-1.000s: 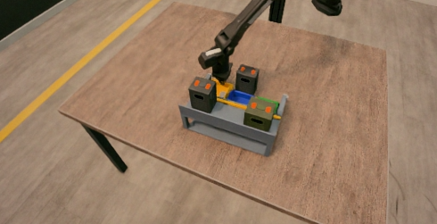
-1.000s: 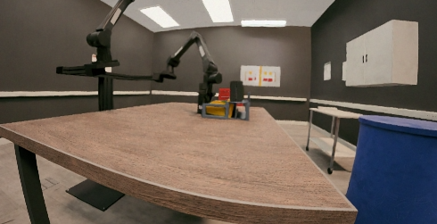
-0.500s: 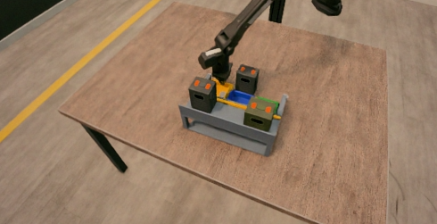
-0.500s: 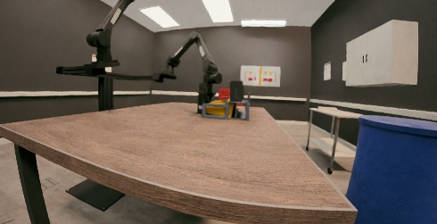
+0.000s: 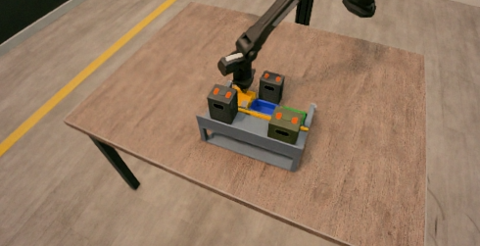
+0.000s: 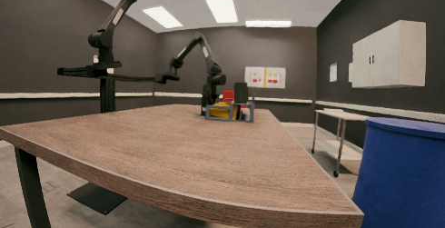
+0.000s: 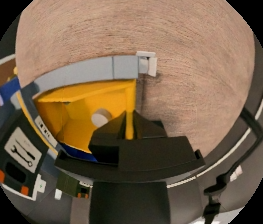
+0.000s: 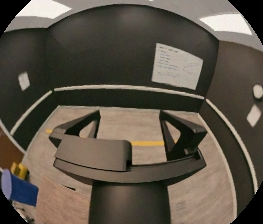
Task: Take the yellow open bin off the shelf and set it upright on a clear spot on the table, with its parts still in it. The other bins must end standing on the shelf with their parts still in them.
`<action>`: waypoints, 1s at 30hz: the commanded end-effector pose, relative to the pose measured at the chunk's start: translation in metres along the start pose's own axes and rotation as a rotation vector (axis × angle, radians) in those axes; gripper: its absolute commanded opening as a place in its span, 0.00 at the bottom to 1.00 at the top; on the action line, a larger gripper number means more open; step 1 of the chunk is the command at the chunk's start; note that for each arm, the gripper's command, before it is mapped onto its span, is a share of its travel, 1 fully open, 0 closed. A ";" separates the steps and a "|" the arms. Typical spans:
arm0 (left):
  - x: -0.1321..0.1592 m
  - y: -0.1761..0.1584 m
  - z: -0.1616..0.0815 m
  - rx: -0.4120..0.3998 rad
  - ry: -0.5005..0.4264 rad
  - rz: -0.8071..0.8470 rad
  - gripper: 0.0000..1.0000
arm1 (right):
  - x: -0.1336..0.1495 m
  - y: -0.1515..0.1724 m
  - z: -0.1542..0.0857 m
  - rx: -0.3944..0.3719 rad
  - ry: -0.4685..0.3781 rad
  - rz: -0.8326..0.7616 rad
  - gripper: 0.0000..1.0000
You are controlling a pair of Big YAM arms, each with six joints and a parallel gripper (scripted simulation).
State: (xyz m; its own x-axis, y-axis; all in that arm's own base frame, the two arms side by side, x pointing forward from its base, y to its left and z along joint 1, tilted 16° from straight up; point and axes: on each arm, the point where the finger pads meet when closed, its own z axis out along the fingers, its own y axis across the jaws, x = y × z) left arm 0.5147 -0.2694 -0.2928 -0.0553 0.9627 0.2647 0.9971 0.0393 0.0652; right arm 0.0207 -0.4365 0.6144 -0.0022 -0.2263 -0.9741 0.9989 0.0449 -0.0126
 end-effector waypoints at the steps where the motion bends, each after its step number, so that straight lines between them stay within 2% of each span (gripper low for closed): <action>1: -0.037 0.051 -0.059 -0.125 -0.078 -0.004 0.00 | -0.014 -0.003 -0.007 0.007 -0.042 0.011 1.00; 30: -0.037 0.050 -0.056 -0.121 -0.077 -0.002 0.00 | -0.014 -0.003 -0.007 0.007 -0.042 0.011 1.00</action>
State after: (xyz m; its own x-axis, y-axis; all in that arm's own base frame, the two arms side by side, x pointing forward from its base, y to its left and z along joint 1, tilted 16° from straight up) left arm 0.5184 -0.2717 -0.2909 -0.0568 0.9638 0.2604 0.9966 0.0393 0.0720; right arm 0.0207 -0.4365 0.6144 -0.0022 -0.2263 -0.9741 0.9989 0.0449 -0.0126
